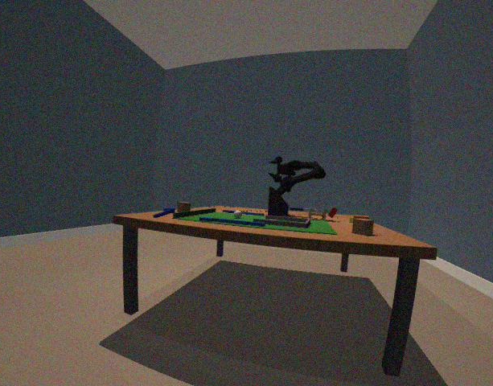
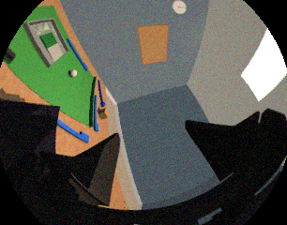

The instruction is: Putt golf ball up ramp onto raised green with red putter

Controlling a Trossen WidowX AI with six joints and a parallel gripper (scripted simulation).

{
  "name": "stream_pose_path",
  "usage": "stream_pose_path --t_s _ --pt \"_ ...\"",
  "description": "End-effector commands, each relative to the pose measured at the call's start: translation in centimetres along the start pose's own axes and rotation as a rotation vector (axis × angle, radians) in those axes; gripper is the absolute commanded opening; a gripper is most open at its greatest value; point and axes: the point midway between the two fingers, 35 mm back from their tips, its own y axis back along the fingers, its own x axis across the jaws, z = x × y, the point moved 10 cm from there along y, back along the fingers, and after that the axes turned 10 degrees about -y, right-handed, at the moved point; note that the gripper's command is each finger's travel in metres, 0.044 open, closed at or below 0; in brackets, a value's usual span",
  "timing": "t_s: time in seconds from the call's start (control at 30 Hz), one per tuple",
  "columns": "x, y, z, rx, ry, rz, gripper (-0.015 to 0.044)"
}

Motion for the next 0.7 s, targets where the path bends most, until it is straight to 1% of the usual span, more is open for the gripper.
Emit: stream_pose_path --t_s 0.0,0.03,0.27,0.47,0.67 --pt "0.0 -0.1 0.0 -0.003 0.001 0.005 0.0426" --pt "-0.1 -0.3 0.1 -0.011 0.005 0.019 0.0440" --pt "-1.4 -3.2 1.8 -0.166 0.067 0.239 0.0440" --pt "-1.7 -6.1 4.2 -0.303 0.142 0.450 0.0440" --pt "-0.9 -8.9 7.3 -0.417 0.218 0.669 0.0440"
